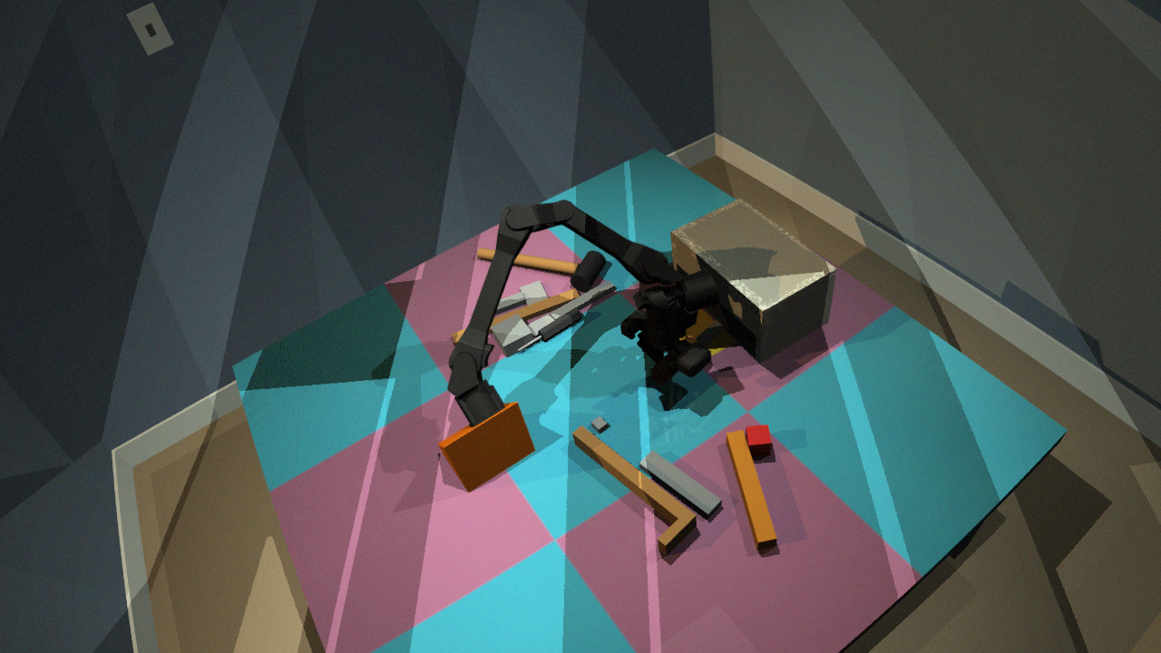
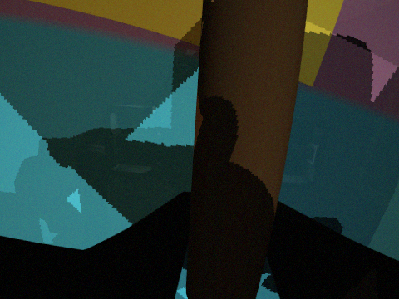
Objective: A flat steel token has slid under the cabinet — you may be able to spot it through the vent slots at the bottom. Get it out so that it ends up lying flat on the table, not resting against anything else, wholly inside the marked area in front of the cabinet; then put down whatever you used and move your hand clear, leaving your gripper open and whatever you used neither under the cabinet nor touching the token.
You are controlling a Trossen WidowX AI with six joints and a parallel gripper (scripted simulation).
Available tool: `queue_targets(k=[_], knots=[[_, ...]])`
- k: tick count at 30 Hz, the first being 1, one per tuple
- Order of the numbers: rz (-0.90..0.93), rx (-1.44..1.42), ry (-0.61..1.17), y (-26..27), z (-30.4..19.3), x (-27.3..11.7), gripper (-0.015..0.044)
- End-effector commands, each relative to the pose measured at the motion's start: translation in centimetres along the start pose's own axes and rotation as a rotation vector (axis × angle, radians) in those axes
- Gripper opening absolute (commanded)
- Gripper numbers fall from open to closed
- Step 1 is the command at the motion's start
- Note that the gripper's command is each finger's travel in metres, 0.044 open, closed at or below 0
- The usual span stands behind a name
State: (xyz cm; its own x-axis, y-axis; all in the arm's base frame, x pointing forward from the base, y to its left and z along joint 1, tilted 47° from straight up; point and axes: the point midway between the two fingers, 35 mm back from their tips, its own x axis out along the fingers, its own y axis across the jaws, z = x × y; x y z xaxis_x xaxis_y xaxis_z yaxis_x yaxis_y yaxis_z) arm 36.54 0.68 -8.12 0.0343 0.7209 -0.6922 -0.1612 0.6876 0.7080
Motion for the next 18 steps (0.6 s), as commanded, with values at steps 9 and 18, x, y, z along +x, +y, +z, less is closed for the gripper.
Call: queue_targets(k=[9,18], knots=[[0.002,-0.002,0.002,0.0,-1.4,0.1,0.0000],[0.002,-0.002,0.002,-0.1,-2.4,0.1,0.0000]])
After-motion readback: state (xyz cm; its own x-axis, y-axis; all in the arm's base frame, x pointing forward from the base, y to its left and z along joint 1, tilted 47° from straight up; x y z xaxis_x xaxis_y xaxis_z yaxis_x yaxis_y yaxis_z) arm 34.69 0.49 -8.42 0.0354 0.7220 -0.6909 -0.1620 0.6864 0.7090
